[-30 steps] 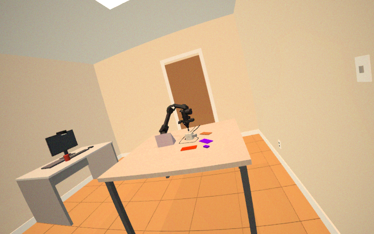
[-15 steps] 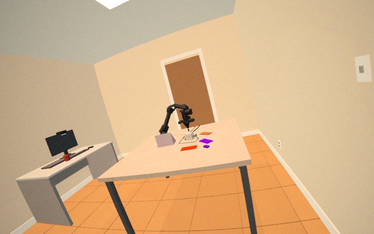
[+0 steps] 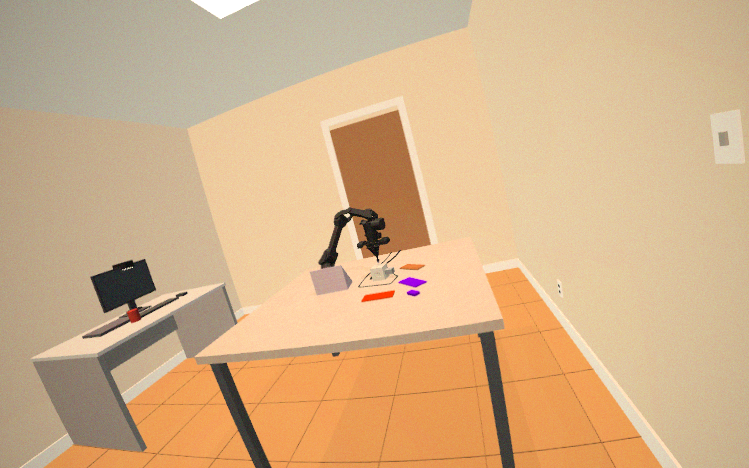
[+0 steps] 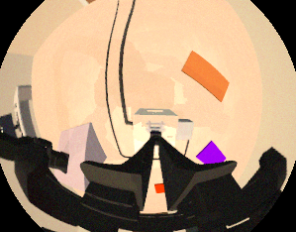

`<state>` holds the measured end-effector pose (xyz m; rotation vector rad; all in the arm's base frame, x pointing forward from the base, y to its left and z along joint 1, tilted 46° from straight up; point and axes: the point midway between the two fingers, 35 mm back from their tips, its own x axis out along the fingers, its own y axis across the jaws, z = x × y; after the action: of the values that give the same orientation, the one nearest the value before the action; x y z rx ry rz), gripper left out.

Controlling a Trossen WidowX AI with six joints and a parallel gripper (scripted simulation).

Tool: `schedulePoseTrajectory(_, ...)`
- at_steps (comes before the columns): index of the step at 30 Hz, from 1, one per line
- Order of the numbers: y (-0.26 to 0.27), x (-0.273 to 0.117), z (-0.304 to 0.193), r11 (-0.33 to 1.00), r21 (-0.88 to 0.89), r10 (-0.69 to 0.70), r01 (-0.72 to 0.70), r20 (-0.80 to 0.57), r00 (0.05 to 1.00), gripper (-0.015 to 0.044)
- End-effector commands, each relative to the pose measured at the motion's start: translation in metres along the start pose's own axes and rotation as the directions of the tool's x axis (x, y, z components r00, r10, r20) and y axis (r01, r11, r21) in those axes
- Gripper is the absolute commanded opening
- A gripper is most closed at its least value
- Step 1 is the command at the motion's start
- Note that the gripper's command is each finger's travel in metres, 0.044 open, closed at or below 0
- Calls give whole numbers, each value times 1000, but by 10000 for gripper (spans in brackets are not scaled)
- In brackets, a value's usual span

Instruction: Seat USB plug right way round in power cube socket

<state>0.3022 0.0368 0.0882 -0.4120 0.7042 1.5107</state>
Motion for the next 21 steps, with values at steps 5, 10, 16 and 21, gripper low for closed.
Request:
schedulePoseTrajectory(5, 0, 1, 0, 1000, -5, 0, 0, 10, 1000, 0)
schedulePoseTrajectory(10, -1, 2, 1, 1000, -7, 0, 0, 14, 1000, 0)
schedulePoseTrajectory(16, -1, 3, 1, 1000, -8, 0, 0, 19, 1000, 0)
schedulePoseTrajectory(21, -1, 3, 1, 1000, -9, 0, 0, 23, 1000, 0)
